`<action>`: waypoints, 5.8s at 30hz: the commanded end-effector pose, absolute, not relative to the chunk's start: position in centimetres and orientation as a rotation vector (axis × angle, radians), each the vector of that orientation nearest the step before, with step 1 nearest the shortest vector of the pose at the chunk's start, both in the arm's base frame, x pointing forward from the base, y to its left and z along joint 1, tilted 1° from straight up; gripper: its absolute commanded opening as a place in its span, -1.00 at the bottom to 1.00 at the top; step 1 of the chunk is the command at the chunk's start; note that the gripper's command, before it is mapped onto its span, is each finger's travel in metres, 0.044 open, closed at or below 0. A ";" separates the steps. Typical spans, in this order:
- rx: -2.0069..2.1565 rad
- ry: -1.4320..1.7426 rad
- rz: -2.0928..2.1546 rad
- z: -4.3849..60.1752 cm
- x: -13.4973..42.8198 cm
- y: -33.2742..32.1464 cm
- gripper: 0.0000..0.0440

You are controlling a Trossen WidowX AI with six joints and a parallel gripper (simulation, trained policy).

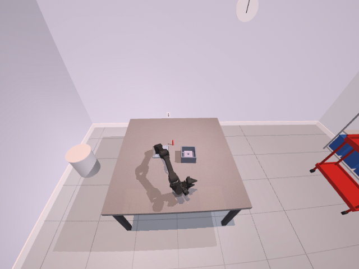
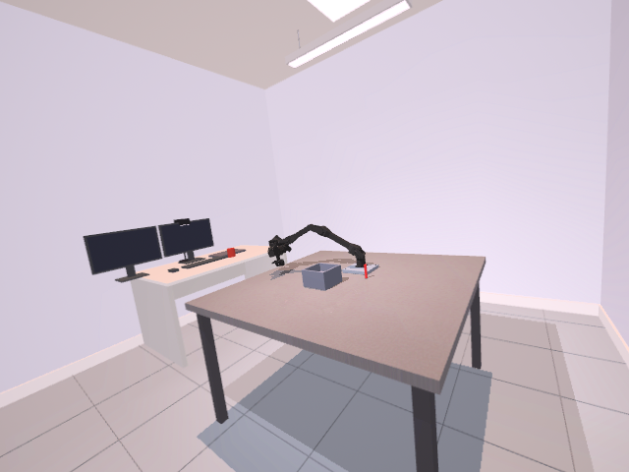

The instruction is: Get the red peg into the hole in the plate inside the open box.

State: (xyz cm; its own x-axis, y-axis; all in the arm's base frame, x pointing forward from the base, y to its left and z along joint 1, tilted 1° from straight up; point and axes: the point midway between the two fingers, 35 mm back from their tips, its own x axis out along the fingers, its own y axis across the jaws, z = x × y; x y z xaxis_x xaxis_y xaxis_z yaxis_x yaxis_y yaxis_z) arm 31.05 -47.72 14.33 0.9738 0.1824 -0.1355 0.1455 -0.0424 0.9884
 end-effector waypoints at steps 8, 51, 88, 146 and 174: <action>1.474 0.315 0.050 18.8 36.1 -43.5 1.00; 1.196 1.203 -0.394 24.6 31.5 5.7 1.00; 0.860 1.352 -0.771 6.5 18.4 11.1 0.99; 0.750 1.092 -0.698 15.0 25.9 1.7 -1.00; 0.817 1.024 -0.813 13.1 31.1 -6.6 -0.97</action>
State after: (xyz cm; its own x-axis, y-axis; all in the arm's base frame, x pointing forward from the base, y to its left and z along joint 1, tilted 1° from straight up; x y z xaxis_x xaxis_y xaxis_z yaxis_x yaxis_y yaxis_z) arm 30.73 -6.26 13.52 0.3073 -0.1950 -0.9314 0.8678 0.4591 0.1902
